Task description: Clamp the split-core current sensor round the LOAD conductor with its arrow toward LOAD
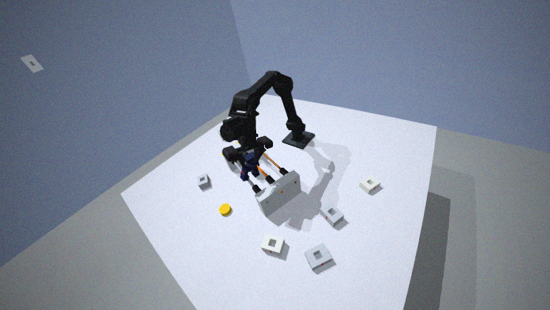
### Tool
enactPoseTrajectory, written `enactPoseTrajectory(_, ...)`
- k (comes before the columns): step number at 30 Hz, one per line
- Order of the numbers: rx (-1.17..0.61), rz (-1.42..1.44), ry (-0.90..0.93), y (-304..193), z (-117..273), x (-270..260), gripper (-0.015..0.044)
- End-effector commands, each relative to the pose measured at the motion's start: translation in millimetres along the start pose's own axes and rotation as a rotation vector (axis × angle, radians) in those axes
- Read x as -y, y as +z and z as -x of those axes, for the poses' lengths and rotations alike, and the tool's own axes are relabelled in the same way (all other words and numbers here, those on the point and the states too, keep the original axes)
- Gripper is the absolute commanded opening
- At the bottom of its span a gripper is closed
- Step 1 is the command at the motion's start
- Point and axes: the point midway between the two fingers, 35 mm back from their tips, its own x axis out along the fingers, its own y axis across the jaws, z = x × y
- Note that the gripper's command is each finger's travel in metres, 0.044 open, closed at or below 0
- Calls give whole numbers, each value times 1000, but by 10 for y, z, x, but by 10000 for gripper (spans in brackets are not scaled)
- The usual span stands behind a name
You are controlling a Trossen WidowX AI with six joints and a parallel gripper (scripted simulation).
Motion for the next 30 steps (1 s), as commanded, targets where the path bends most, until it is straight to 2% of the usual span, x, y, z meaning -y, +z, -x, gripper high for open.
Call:
enactPoseTrajectory(1, 2, -31, 9, 1, -12, -30, 0)
enactPoseTrajectory(30, 2, -31, 10, 1, -468, -37, 0)
